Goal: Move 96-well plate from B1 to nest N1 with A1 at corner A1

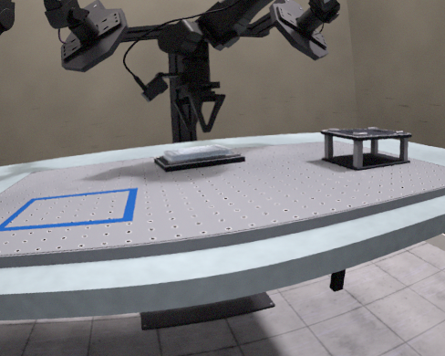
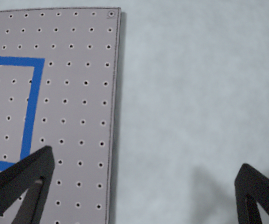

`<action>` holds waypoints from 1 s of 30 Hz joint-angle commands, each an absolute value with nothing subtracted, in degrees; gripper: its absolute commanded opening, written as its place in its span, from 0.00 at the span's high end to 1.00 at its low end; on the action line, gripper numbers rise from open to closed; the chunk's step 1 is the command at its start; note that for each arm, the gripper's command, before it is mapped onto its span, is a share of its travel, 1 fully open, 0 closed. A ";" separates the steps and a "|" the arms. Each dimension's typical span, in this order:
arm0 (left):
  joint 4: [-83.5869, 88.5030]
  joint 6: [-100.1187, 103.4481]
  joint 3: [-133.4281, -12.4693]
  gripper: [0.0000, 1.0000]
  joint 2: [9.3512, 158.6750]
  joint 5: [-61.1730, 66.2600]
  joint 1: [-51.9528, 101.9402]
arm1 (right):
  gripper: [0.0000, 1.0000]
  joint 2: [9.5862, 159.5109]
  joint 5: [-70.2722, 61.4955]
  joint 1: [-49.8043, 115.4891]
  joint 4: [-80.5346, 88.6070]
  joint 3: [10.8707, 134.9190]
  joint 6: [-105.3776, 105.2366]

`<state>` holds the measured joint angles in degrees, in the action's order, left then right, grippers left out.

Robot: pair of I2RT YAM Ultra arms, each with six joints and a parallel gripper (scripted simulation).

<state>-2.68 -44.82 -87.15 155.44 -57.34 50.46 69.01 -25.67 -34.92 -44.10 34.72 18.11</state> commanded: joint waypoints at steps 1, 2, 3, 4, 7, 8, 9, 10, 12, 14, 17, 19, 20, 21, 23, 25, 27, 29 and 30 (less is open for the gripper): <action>2.99 -42.22 -89.92 0.00 156.45 -57.63 52.83 | 0.00 68.49 -26.89 -35.16 -45.86 35.76 17.54; 3.31 -42.05 -90.12 0.00 156.53 -57.63 52.83 | 0.00 68.49 -26.89 -35.16 -45.86 35.76 17.54; 3.55 -41.92 -90.27 0.00 156.58 -57.63 52.83 | 0.00 68.49 -26.89 -35.16 -45.86 35.76 17.54; 3.73 -41.82 -90.38 0.00 156.61 -57.63 52.83 | 0.00 68.49 -26.89 -35.16 -45.86 35.76 17.54; 4.04 -41.64 -90.55 0.00 156.66 -57.63 52.84 | 0.00 68.49 -26.89 -35.16 -45.86 35.76 17.54; 4.10 -41.60 -90.58 0.00 156.67 -57.63 52.84 | 0.00 68.49 -26.89 -35.16 -45.86 35.76 17.54; 4.10 -41.60 -90.58 0.00 156.67 -57.63 52.84 | 0.00 68.49 -26.89 -35.16 -45.86 35.76 17.54; 4.10 -41.60 -90.58 0.00 156.67 -57.63 52.84 | 0.00 68.49 -26.89 -35.16 -45.86 35.76 17.54; 4.23 -41.52 -90.64 0.00 156.68 -57.62 52.85 | 0.00 68.49 -26.89 -35.16 -45.86 35.76 17.54; 4.27 -41.49 -90.65 0.00 156.68 -57.62 52.85 | 0.00 68.49 -26.89 -35.16 -45.86 35.76 17.54; 4.21 -41.55 -90.81 0.00 156.85 -57.60 52.81 | 0.00 68.49 -26.89 -35.16 -45.86 35.76 17.54; 3.94 -41.82 -91.45 0.00 157.53 -57.54 52.30 | 0.00 68.49 -26.89 -35.16 -45.86 35.76 17.54; 3.80 -41.97 -91.80 0.00 157.89 -57.50 52.22 | 0.00 68.49 -26.89 -35.16 -45.86 35.76 17.54; 3.67 -42.39 -92.17 0.00 158.26 -57.47 52.13 | 0.00 68.49 -26.89 -35.16 -45.86 35.76 17.54; 3.46 -42.81 -92.94 0.00 159.01 -57.41 51.96 | 0.00 68.49 -26.89 -35.16 -45.86 35.76 17.54; 2.97 -43.27 -93.70 0.00 159.78 -57.26 51.67 | 0.00 68.49 -26.89 -35.16 -45.86 35.76 17.54; 2.97 -43.27 -93.70 0.00 159.78 -57.26 51.67 | 0.00 68.49 -26.89 -35.16 -45.86 35.76 17.54; 1.95 -43.75 -94.05 0.00 160.16 -56.87 51.35 | 0.00 68.49 -26.89 -35.16 -45.86 35.76 17.54; 1.67 -44.02 -94.15 0.00 160.31 -56.70 51.20 | 0.00 68.49 -26.89 -35.16 -45.86 35.76 17.54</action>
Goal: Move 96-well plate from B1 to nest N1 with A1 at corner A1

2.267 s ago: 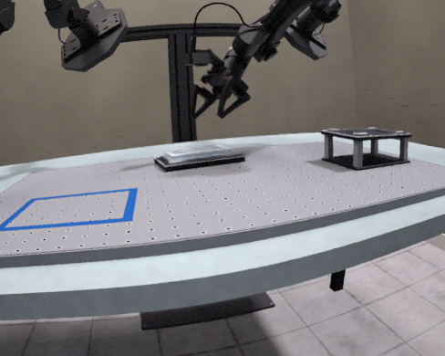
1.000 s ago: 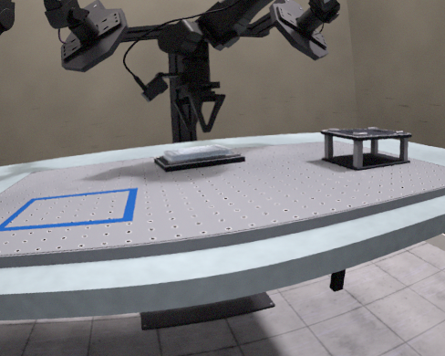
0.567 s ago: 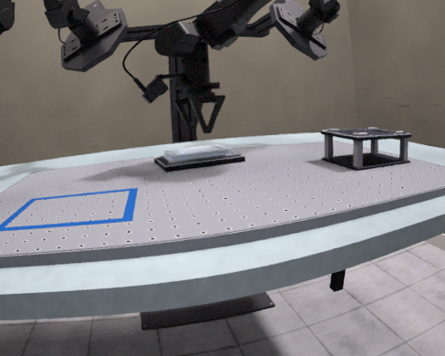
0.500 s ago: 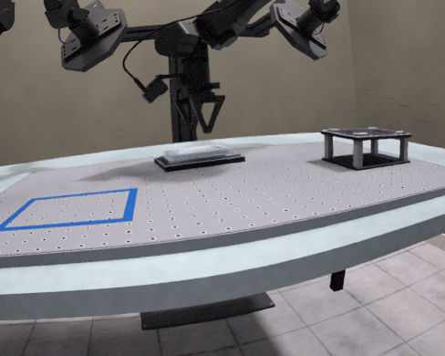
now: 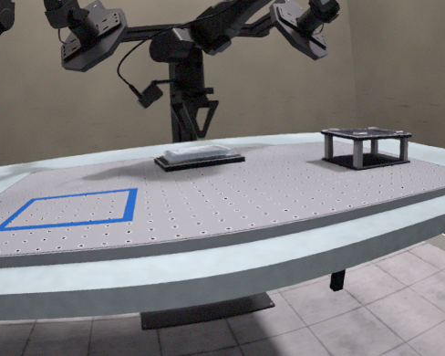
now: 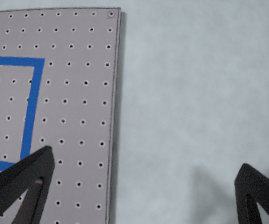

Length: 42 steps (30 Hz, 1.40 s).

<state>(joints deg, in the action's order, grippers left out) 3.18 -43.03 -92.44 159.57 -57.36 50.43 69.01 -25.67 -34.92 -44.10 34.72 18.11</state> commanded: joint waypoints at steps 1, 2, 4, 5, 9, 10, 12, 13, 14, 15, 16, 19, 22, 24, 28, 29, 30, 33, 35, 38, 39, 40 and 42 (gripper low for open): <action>1.39 -44.29 -94.25 0.00 160.47 -56.65 50.93 | 0.00 68.49 -26.89 -35.16 -45.86 35.76 17.54; 1.10 -44.57 -94.35 0.00 160.62 -56.60 50.55 | 0.00 68.49 -26.89 -35.16 -45.86 35.76 17.54; 0.54 -45.10 -94.55 0.00 160.94 -56.49 50.19 | 0.00 68.49 -26.89 -35.16 -45.86 35.76 17.54; 0.27 -45.37 -94.66 0.00 161.11 -56.43 50.14 | 0.00 68.49 -26.89 -35.16 -45.86 35.76 17.54; -0.82 -46.42 -95.09 0.00 161.75 -56.18 49.76 | 0.00 68.49 -26.89 -35.16 -45.86 35.76 17.54; -1.10 -46.69 -95.21 0.00 161.92 -56.12 49.60 | 0.00 68.49 -26.89 -35.16 -45.86 35.76 17.54; -1.63 -47.22 -95.45 0.00 162.26 -55.99 49.28 | 0.00 68.49 -26.89 -35.16 -45.86 35.76 17.54; -1.63 -47.22 -95.45 0.00 162.26 -55.99 49.28 | 0.00 68.49 -26.89 -35.16 -45.86 35.76 17.54; -1.63 -47.22 -95.45 0.00 162.26 -55.99 49.28 | 0.00 68.49 -26.89 -35.16 -45.86 35.76 17.54; -1.95 -47.52 -95.59 0.00 162.46 -55.92 49.12 | 0.00 68.49 -26.89 -35.16 -45.86 35.76 17.54; -2.20 -47.78 -95.71 0.00 162.62 -55.85 48.96 | 0.00 68.49 -26.89 -35.16 -45.86 35.76 17.54; -2.95 -48.55 -96.12 0.00 163.14 -55.66 48.36 | 0.00 68.49 -26.89 -35.16 -45.86 35.76 17.54; -3.68 -49.31 -96.55 0.00 163.67 -55.47 47.82 | 0.00 68.49 -26.89 -35.16 -45.86 35.76 17.54; -4.15 -49.81 -96.84 0.00 164.03 -55.33 47.70 | 0.00 68.49 -26.89 -35.16 -45.86 35.76 17.54; -4.44 -50.10 -97.01 0.00 164.23 -55.24 47.54 | 0.00 68.49 -26.89 -35.16 -45.86 35.76 17.54; -4.45 -50.11 -97.00 0.00 164.23 -55.24 47.54 | 0.00 68.49 -26.89 -35.16 -45.86 35.76 17.54; -4.45 -50.11 -97.00 0.00 164.23 -55.24 47.54 | 0.00 68.49 -26.89 -35.16 -45.86 35.76 17.54; -4.48 -50.06 -97.00 0.00 164.24 -55.23 47.54 | 0.00 68.49 -26.89 -35.16 -45.86 35.76 17.54; -4.18 -49.96 -97.01 0.00 164.25 -55.23 47.53 | 0.00 68.49 -26.89 -35.16 -45.86 35.76 17.54; -3.78 -49.87 -97.01 0.04 164.26 -55.23 47.53 | 0.00 68.49 -26.89 -35.16 -45.86 35.76 17.54; -3.79 -49.86 -97.01 0.04 164.26 -55.23 47.53 | 0.00 68.49 -26.89 -35.16 -45.86 35.76 17.54; -3.86 -50.03 -96.29 0.06 163.68 -55.22 47.49 | 0.00 68.49 -26.89 -35.16 -45.86 35.76 17.54; -3.98 -50.09 -96.12 0.09 163.59 -55.21 47.46 | 0.00 68.49 -26.89 -35.16 -45.86 35.76 17.54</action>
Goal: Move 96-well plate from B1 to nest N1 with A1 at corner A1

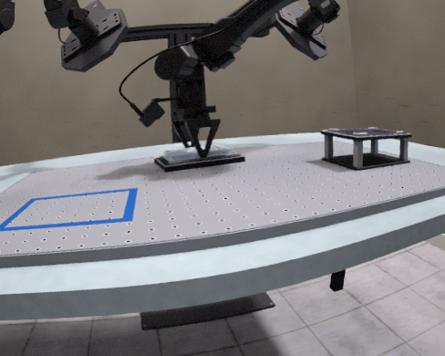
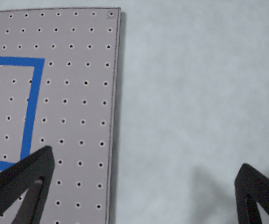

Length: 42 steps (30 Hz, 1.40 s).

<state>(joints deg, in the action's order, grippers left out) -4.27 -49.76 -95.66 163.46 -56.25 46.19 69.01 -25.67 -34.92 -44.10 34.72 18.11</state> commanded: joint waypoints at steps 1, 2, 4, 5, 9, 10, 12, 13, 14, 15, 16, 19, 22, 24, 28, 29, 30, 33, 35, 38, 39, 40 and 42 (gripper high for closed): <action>-3.99 -50.07 -96.11 0.10 163.59 -55.21 47.46 | 0.00 68.49 -26.89 -35.16 -45.86 35.76 17.54; -4.10 -50.21 -95.95 0.11 163.50 -55.20 47.42 | 0.00 68.49 -26.89 -35.16 -45.86 35.76 17.54; -4.21 -50.23 -95.78 0.14 163.41 -55.18 47.39 | 0.00 68.49 -26.89 -35.16 -45.86 35.76 17.54; -4.21 -50.23 -95.78 0.14 163.41 -55.18 47.39 | 0.00 68.49 -26.89 -35.16 -45.86 35.76 17.54; -4.40 -50.44 -94.86 0.28 163.24 -55.16 47.32 | 0.00 68.49 -26.89 -35.16 -45.86 35.76 17.54; -4.41 -50.44 -94.86 0.40 163.24 -55.16 47.32 | 0.00 68.49 -26.89 -35.16 -45.86 35.76 17.54; -4.76 -50.48 -94.69 0.62 163.00 -55.15 47.29 | 0.00 68.49 -26.89 -35.16 -45.86 35.76 17.54; -5.25 -50.51 -94.55 0.51 162.62 -55.14 47.26 | 0.00 68.49 -26.89 -35.16 -45.86 35.76 17.54; -4.16 -49.95 -94.36 0.40 162.37 -55.19 47.72 | 0.00 68.49 -26.89 -35.16 -45.86 35.76 17.54; -3.50 -49.26 -94.12 0.28 162.12 -55.77 47.92 | 0.00 68.49 -26.89 -35.16 -45.86 35.76 17.54; -2.97 -48.67 -93.71 0.20 161.64 -55.96 48.32 | 0.00 68.49 -26.89 -35.16 -45.86 35.76 17.54; -0.37 -45.74 -91.67 0.20 159.29 -57.41 50.49 | 0.00 68.49 -26.89 -35.16 -45.86 35.76 17.54; 2.01 -43.20 -90.13 0.20 157.37 -58.11 52.34 | 0.00 68.49 -26.89 -35.16 -45.86 35.76 17.54; 4.38 -41.06 -89.40 0.20 156.06 -58.44 53.52 | 0.00 68.49 -26.89 -35.16 -45.86 35.76 17.54; 9.59 -36.37 -88.66 0.20 153.28 -59.24 56.48 | 0.00 68.49 -26.89 -35.16 -45.86 35.76 17.54; 10.63 -35.59 -88.73 0.20 153.00 -59.30 56.79 | 0.00 68.49 -26.89 -35.16 -45.86 35.76 17.54; 11.49 -35.01 -88.90 0.20 152.88 -59.33 56.96 | 0.00 68.49 -26.89 -35.16 -45.86 35.76 17.54; 11.05 -35.55 -88.62 0.20 152.54 -58.67 56.59 | 0.00 68.94 -25.86 -35.02 -46.95 36.30 17.93; 9.15 -37.76 -86.95 0.20 151.10 -57.99 55.94 | 0.00 69.45 -23.13 -33.44 -47.64 36.31 19.16; 5.32 -41.48 -82.79 0.20 147.39 -57.57 54.35 | 0.00 71.13 -18.75 -29.46 -48.93 36.35 20.95; 5.32 -41.48 -82.79 0.20 147.39 -57.57 54.35 | 0.00 71.13 -18.75 -29.46 -48.93 36.35 20.95; 5.32 -41.48 -82.79 0.20 147.39 -57.57 54.35 | 0.00 71.13 -18.75 -29.46 -48.93 36.35 20.95; 2.91 -45.31 -77.78 0.20 142.70 -57.07 52.47 | 0.00 73.43 -14.23 -24.05 -50.29 36.36 22.83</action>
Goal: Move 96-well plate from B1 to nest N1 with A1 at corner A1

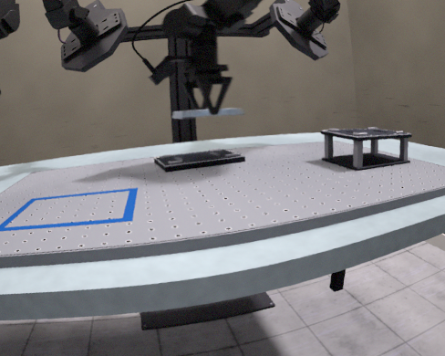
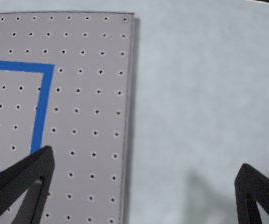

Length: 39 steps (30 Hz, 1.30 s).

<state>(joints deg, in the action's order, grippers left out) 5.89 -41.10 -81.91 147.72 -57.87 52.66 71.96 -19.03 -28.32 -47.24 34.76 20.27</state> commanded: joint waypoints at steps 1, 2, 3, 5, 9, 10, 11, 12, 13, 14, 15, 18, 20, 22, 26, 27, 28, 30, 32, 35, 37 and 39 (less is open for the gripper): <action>2.28 -47.15 -75.24 0.20 140.09 -56.85 51.26 | 0.00 74.58 -11.98 -20.59 -50.84 36.11 23.89; 1.64 -49.04 -72.67 0.20 137.41 -56.59 50.01 | 0.00 76.02 -9.63 -17.93 -51.41 36.04 25.01; 0.85 -50.79 -70.42 0.20 135.13 -56.23 49.01 | 0.00 77.34 -7.67 -15.38 -51.99 36.08 25.85; -0.56 -54.53 -66.02 0.20 130.16 -55.34 46.78 | 0.00 80.18 -3.64 -9.63 -53.22 36.21 27.53; -2.73 -61.98 -59.01 0.20 120.67 -52.84 42.19 | 0.00 85.80 4.29 2.00 -55.77 36.48 30.44; -3.17 -63.74 -57.60 0.20 118.52 -52.12 41.06 | 0.00 87.16 6.24 4.88 -56.42 36.53 31.12; -2.94 -65.49 -56.24 0.20 116.43 -51.32 39.91 | 0.00 88.55 8.22 7.74 -57.07 36.58 31.81; -3.19 -67.17 -55.04 0.20 114.33 -50.57 38.71 | 0.00 89.98 10.23 10.59 -57.72 36.63 32.54; -3.36 -68.83 -53.95 0.20 112.25 -49.79 37.49 | 0.00 91.47 12.27 13.42 -58.37 36.68 33.30; -3.36 -68.83 -53.95 0.20 112.25 -49.79 37.49 | 0.00 91.47 12.27 13.42 -58.37 36.68 33.30; -3.36 -68.83 -53.95 0.20 112.25 -49.79 37.49 | 0.00 91.47 12.27 13.42 -58.37 36.68 33.30; -4.03 -74.06 -50.95 0.20 106.06 -47.01 33.57 | 0.00 96.40 18.93 24.00 -60.93 36.85 35.63; -3.73 -76.63 -49.89 0.20 102.75 -45.66 31.20 | 0.00 99.41 22.78 28.60 -62.24 36.96 37.31; -3.44 -78.74 -49.18 0.20 100.04 -44.38 29.17 | 0.00 102.11 26.06 33.95 -63.58 37.10 38.69; -1.85 -82.17 -48.50 0.20 95.29 -41.98 25.26 | 0.00 107.73 32.86 44.81 -66.02 37.44 41.25; -1.63 -82.79 -48.45 0.20 94.35 -41.51 24.43 | 0.00 109.08 34.47 47.52 -66.59 37.53 41.81; -1.43 -83.31 -48.43 0.20 93.52 -41.10 23.69 | 0.00 110.38 36.01 50.21 -67.13 37.63 42.35; -1.13 -84.08 -48.43 0.20 92.15 -40.48 22.43 | 0.00 112.94 39.01 55.57 -68.17 37.83 43.40; -1.13 -84.08 -48.43 0.20 92.15 -40.48 22.43 | 0.00 112.94 39.01 55.57 -68.17 37.83 43.40; -0.82 -84.95 -49.08 0.20 90.64 -39.79 21.05 | 0.00 117.08 43.70 65.75 -70.04 38.15 45.11; -0.67 -85.25 -49.12 0.20 90.10 -39.58 20.52 | 0.00 119.43 46.27 69.95 -71.08 38.26 46.26; -0.60 -85.39 -49.14 0.20 89.86 -39.46 20.33 | 0.00 121.19 47.88 74.95 -72.03 38.39 47.05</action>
